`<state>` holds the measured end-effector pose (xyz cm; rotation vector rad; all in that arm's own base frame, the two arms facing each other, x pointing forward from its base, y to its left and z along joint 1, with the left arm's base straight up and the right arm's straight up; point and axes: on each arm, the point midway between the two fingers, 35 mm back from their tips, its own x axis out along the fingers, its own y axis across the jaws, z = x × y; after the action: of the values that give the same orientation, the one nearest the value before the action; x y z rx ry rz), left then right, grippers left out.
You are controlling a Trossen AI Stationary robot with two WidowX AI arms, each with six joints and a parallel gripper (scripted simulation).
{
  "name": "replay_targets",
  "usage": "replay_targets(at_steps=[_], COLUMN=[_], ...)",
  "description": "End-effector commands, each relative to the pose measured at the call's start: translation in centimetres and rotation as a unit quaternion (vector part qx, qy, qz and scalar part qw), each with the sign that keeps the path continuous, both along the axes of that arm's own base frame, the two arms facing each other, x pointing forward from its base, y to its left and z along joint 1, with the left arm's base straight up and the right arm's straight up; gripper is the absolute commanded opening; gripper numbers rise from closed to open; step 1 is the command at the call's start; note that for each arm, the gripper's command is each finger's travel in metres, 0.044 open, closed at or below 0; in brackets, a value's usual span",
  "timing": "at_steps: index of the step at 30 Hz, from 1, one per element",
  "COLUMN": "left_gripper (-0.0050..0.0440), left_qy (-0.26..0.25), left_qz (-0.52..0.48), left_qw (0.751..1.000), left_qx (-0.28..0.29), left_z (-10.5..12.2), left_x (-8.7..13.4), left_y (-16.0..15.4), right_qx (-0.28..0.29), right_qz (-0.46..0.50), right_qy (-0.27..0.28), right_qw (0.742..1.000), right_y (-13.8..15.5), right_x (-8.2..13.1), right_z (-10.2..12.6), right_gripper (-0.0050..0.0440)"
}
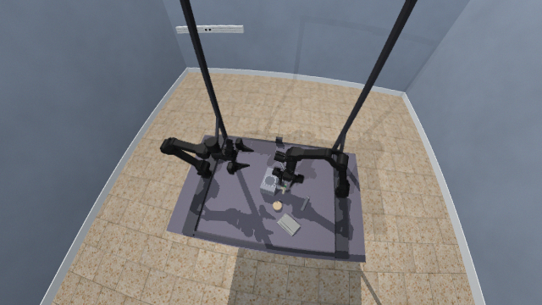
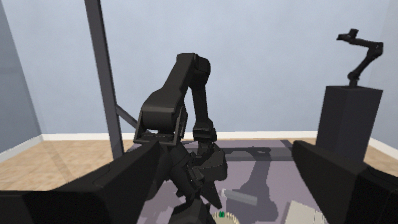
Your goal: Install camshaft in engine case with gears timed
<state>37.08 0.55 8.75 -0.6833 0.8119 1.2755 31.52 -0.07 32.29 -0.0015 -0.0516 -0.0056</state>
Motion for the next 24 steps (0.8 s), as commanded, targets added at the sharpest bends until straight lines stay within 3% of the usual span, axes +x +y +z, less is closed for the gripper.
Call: replay_targets(at_steps=[1,12,18,24], left_gripper=[0.0276,0.0276,0.0276,0.0276], left_qy=[-0.019,-0.019,-0.028,-0.016], left_qz=[0.002,0.002,-0.001,0.002], left_qw=[1.0,1.0,1.0,1.0], left_qx=[-0.002,-0.002,-0.004,-0.001], left_z=[1.1,1.1,2.6,1.6], left_x=[0.4,0.4,0.5,0.4], left_y=[0.1,0.1,-0.8,-0.4], right_qx=[0.001,0.001,0.001,0.001], right_qz=[0.0,0.0,0.0,0.0], right_qy=[-0.017,-0.017,-0.017,-0.017], right_qw=[1.0,1.0,1.0,1.0], right_y=[-0.1,-0.1,-0.1,-0.1], right_x=[-0.2,-0.2,-0.2,-0.2], right_z=[1.5,1.5,1.5,1.5], right_gripper=[0.04,0.04,0.04,0.04])
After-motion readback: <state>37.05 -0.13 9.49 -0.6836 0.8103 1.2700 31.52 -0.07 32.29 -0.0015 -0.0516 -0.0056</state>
